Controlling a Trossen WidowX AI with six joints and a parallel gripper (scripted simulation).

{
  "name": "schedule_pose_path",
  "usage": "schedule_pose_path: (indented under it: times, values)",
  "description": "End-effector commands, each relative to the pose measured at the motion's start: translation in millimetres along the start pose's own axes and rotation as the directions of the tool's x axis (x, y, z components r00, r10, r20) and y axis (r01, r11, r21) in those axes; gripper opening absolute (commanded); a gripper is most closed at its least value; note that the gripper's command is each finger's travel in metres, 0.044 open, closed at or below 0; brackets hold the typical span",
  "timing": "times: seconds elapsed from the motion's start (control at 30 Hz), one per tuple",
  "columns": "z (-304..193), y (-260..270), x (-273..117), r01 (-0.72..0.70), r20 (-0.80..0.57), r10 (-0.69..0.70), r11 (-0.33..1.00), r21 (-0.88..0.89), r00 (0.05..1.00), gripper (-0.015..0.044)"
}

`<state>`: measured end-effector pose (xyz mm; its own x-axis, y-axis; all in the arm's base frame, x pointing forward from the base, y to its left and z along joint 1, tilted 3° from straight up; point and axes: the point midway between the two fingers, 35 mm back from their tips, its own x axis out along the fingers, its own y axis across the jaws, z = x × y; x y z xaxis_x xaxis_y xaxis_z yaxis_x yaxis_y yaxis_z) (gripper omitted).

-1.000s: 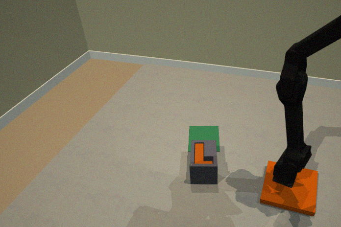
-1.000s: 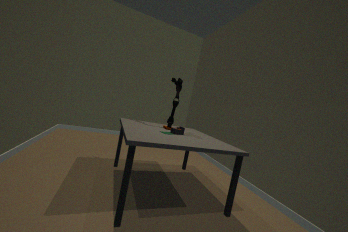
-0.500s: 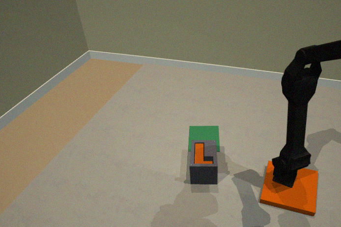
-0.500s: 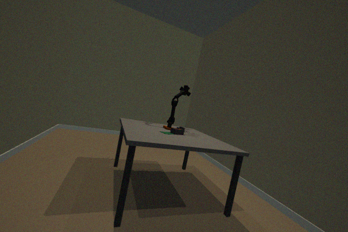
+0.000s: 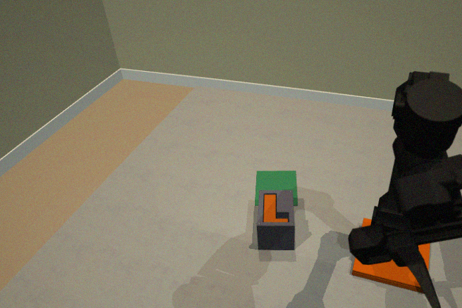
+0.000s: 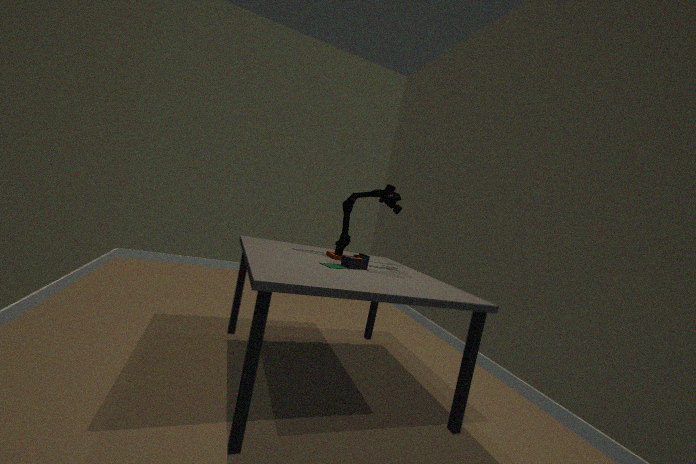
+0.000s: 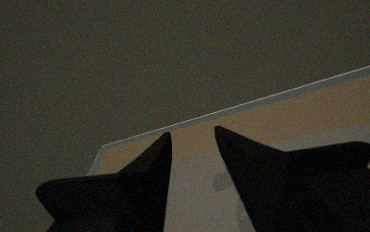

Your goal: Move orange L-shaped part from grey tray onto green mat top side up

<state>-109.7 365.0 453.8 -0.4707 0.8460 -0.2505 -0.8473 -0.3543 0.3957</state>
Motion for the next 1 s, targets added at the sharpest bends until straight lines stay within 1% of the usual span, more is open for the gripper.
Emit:
schedule_pose_path:
  times: [0.0,0.03,0.17,0.3,0.43,0.57,0.73,0.83,0.97]
  values:
    - [-16.8,-75.3,-5.1,0.202,-0.067,-0.198,0.978,0.059,0.978,0.018]
    - [-18.9,-88.4,-9.2,0.237,-0.071,-0.233,0.971,0.041,0.97,0.018]
    - [-44.0,-167.4,-34.9,0.447,-0.171,-0.427,0.889,0.1,0.888,0.018]
    - [-78.2,-236.9,-77.1,0.63,-0.298,-0.571,0.76,0.16,0.765,0.018]
    - [-121.2,-290.4,-131.9,0.781,-0.444,-0.655,0.59,0.206,0.612,0.018]
    - [-166.0,-321.5,-188.3,0.873,-0.589,-0.652,0.429,0.234,0.478,0.018]
    - [-226.9,-332.8,-259.7,0.937,-0.758,-0.551,0.228,0.264,0.348,0.018]
    - [-260.2,-325.9,-295.3,0.951,-0.834,-0.457,0.126,0.282,0.308,0.018]
    - [-267.6,-323.2,-302.8,0.952,-0.849,-0.432,0.104,0.287,0.303,0.018]
